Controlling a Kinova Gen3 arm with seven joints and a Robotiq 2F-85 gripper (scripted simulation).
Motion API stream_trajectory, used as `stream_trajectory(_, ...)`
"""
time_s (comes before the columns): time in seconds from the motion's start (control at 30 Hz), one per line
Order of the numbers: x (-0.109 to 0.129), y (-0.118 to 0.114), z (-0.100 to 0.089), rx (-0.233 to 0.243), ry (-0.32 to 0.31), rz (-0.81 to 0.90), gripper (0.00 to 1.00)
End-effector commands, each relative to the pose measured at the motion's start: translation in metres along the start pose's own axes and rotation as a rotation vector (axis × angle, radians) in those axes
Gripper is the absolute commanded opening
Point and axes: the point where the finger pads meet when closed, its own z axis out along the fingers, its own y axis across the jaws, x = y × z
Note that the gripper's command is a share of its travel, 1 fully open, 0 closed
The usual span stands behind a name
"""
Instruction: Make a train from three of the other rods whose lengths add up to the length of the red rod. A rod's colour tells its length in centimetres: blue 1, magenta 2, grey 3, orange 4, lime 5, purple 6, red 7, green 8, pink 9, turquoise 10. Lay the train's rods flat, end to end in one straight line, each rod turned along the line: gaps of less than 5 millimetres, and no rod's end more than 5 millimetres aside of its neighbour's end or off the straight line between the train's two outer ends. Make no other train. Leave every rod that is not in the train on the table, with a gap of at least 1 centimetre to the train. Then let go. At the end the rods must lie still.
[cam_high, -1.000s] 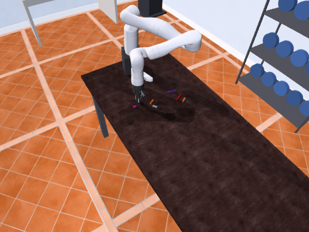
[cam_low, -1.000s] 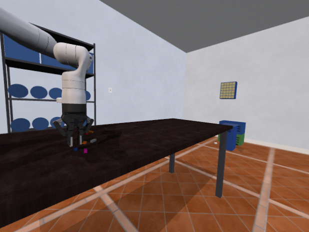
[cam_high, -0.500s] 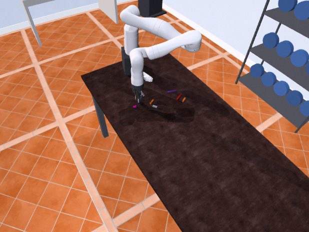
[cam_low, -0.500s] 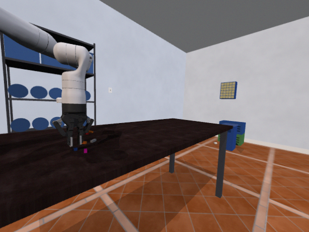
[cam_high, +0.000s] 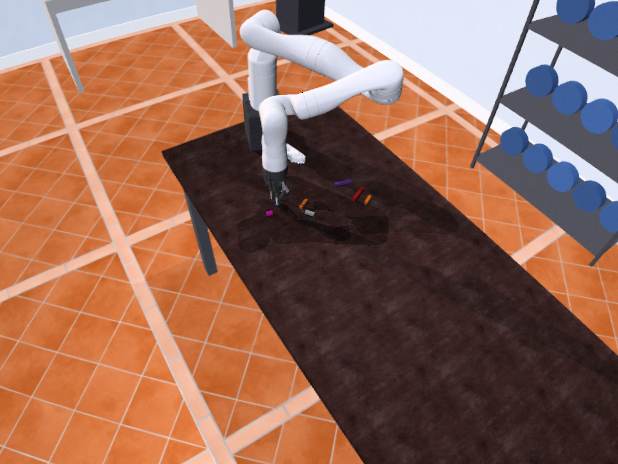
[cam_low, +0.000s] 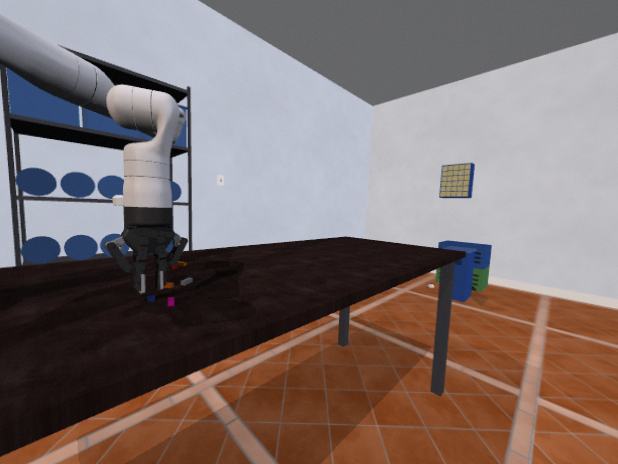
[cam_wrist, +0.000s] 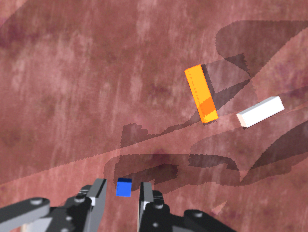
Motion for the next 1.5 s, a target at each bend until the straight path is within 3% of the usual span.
stream_trajectory(0.0,-0.001,0.002,0.001,-0.005,0.0,-0.007,0.24)
stream_trajectory(1.47,-0.001,0.002,0.018,-0.005,0.0,-0.008,0.24)
